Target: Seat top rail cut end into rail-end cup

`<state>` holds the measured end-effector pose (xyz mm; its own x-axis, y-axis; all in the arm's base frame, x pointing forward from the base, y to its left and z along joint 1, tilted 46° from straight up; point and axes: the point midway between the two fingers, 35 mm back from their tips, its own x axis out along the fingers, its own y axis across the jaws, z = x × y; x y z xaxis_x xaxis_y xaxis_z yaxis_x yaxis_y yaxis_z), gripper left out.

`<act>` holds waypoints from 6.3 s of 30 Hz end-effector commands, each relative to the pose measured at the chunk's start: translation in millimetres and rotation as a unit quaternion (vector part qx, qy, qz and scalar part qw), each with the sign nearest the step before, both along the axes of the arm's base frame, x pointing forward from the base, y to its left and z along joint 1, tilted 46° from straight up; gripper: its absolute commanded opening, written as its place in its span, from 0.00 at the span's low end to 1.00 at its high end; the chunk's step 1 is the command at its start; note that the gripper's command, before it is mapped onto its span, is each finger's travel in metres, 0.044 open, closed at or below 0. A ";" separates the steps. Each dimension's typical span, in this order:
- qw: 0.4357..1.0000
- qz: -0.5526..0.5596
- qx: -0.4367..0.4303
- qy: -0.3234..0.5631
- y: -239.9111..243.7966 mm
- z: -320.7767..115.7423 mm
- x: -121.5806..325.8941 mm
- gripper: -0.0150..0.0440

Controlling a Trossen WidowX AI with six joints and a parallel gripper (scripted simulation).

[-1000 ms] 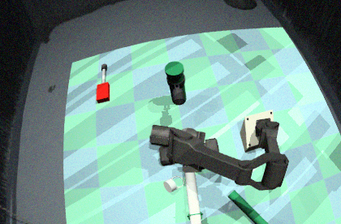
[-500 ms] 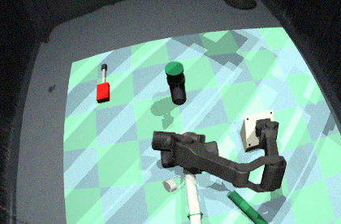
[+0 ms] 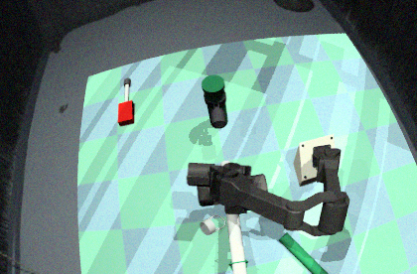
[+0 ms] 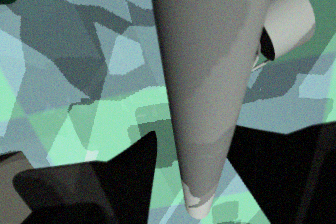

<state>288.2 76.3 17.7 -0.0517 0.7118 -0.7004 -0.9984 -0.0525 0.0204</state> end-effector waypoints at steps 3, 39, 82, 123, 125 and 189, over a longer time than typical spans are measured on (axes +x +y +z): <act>1.000 -0.002 0.002 0.005 0.7 -0.4 -1.8 0.61; 0.987 0.022 -0.157 -0.018 -85.5 18.4 15.2 0.25; 0.989 0.023 -0.144 -0.011 -96.7 12.0 17.8 0.25; 0.990 0.026 -0.140 -0.009 -100.5 2.1 15.6 0.25; 0.990 0.026 -0.140 -0.009 -100.5 2.1 15.6 0.25; 0.990 0.028 -0.136 -0.007 -104.0 6.1 17.1 0.25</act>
